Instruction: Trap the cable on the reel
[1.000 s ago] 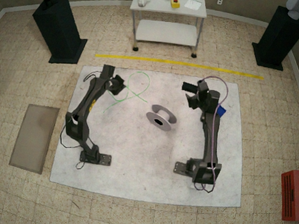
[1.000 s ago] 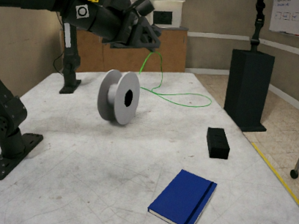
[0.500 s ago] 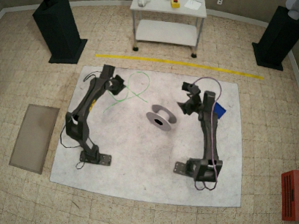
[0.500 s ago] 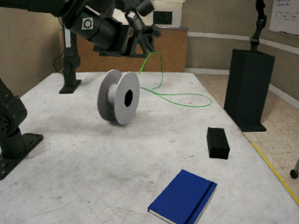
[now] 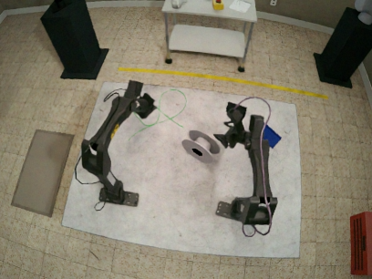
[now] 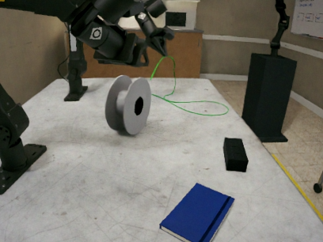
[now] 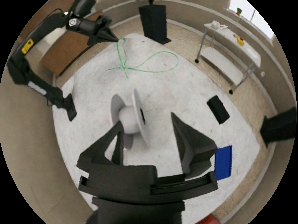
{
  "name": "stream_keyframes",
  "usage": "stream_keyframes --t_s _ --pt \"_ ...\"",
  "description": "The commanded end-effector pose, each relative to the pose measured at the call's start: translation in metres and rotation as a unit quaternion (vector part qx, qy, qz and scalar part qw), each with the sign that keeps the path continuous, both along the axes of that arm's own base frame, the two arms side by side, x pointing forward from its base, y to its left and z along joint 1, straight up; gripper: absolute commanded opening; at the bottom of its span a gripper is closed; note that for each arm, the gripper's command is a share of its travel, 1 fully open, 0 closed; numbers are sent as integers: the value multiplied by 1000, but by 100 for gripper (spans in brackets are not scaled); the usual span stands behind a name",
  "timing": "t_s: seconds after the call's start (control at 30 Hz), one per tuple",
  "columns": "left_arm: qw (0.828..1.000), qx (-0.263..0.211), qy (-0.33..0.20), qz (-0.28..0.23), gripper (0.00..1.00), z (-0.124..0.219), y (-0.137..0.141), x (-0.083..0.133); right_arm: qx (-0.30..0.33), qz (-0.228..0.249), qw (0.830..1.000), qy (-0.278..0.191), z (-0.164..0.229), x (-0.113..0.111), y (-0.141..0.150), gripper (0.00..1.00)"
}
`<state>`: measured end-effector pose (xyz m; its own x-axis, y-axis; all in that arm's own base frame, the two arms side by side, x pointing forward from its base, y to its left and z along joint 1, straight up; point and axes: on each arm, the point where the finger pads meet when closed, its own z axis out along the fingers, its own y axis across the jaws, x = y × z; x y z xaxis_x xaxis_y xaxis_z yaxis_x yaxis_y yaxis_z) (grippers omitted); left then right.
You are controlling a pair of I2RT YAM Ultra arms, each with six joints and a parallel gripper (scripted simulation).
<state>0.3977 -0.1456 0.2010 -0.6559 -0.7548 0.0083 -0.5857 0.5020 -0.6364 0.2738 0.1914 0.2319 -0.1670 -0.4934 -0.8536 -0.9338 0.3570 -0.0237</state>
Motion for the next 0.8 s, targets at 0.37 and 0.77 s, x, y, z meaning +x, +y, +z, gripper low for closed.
stream_keyframes --t_s 0.37,0.77 --pt "1000 2 1 -5 0 1 1 5 12 58 998 29 -12 -24 14 75" --pt "1000 2 1 -5 0 1 1 5 16 61 998 14 -3 -23 15 75"
